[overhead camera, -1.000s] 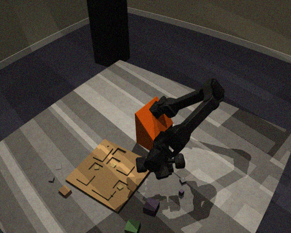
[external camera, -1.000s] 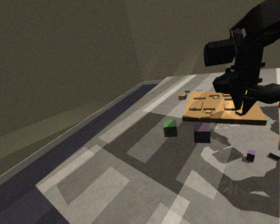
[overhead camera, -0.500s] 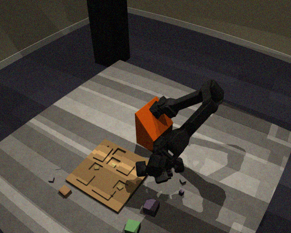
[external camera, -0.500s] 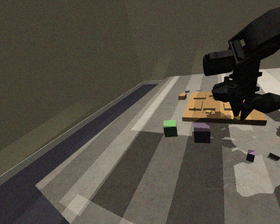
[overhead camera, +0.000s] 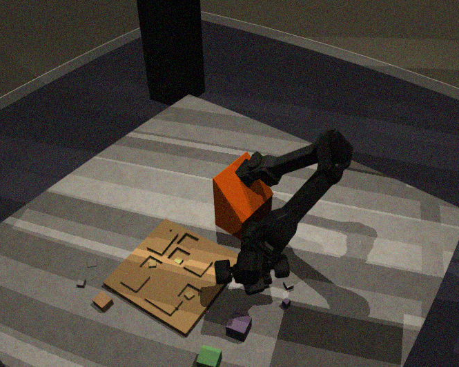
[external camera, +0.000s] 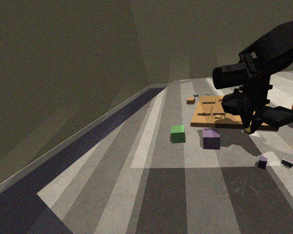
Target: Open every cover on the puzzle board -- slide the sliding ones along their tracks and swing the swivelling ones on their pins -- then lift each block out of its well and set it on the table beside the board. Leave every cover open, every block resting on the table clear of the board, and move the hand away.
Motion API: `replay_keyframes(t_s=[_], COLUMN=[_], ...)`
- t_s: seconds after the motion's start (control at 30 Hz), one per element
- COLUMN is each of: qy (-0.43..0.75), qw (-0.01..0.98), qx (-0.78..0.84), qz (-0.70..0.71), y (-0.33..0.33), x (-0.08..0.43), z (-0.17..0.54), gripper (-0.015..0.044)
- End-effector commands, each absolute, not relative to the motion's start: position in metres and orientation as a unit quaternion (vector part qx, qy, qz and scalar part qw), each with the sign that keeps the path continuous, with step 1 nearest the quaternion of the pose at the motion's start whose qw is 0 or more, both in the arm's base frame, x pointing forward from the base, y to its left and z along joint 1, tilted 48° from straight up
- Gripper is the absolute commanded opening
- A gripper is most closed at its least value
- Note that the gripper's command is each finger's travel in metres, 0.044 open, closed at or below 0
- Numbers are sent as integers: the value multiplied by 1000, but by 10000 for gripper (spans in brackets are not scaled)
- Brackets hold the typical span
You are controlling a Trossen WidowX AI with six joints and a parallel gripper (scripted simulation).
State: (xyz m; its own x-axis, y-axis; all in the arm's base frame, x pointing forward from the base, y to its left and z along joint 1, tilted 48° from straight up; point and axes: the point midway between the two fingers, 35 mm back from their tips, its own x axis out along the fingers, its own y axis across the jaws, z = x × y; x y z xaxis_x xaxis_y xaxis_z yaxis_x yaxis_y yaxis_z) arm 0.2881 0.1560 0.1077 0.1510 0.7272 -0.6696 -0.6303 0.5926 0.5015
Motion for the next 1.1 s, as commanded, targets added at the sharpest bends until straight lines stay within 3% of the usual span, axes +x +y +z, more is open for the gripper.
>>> replay_keyframes(t_s=[0.0, 1.07], qy=[481, 478], qw=[753, 753], qx=[54, 58], qz=[446, 448], y=[162, 188], x=[286, 286], z=[97, 77], gripper=[80, 80])
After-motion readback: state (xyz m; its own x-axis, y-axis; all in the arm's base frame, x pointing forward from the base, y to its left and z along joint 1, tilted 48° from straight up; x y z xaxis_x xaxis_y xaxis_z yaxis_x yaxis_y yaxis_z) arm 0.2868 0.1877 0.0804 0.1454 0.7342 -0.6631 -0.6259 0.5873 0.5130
